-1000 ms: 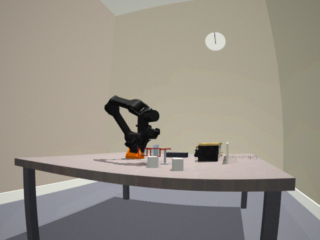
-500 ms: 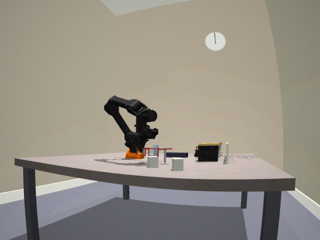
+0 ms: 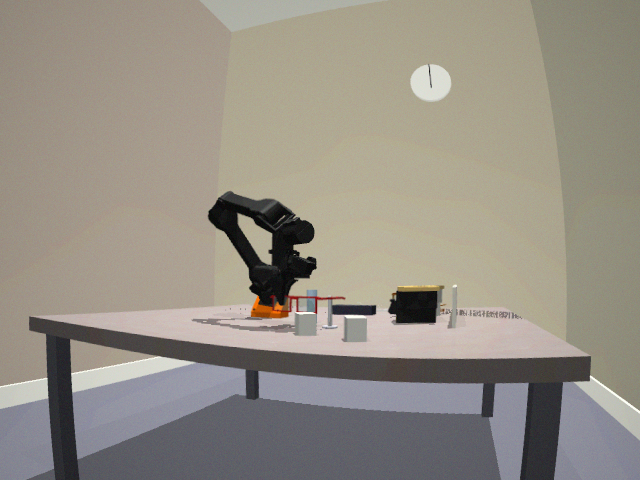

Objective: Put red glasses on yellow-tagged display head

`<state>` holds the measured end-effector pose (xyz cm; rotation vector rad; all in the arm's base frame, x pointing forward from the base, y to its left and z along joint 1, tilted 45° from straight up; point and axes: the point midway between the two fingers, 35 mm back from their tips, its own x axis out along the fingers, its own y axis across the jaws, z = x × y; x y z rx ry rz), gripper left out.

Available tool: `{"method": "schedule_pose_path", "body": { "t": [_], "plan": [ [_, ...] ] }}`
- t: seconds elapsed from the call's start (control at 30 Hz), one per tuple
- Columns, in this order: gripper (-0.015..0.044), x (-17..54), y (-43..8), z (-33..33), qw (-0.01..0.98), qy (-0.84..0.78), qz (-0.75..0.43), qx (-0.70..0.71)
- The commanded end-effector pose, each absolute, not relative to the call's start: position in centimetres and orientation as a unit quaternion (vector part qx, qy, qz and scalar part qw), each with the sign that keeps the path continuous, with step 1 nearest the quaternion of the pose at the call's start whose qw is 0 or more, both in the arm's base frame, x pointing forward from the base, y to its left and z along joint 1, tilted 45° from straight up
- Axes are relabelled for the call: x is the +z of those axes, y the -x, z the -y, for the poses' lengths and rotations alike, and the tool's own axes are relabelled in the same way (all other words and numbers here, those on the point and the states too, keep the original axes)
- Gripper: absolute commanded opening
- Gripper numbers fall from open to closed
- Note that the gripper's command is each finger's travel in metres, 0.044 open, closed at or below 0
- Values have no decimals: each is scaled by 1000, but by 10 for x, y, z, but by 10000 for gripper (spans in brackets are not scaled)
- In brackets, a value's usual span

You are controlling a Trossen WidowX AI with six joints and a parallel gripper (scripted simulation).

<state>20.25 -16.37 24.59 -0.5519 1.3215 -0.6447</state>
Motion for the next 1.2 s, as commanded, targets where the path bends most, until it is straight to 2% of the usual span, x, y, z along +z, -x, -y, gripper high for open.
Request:
{"method": "schedule_pose_path", "body": {
  "t": [0.0,0.47,1.17],
  "plan": [
    [0,246,-203,164,706,251,-596,-288],
    [0,248,-210,162,706,250,-597,-288],
    [0,288,-211,121,706,249,-598,-286]
  ]
}}
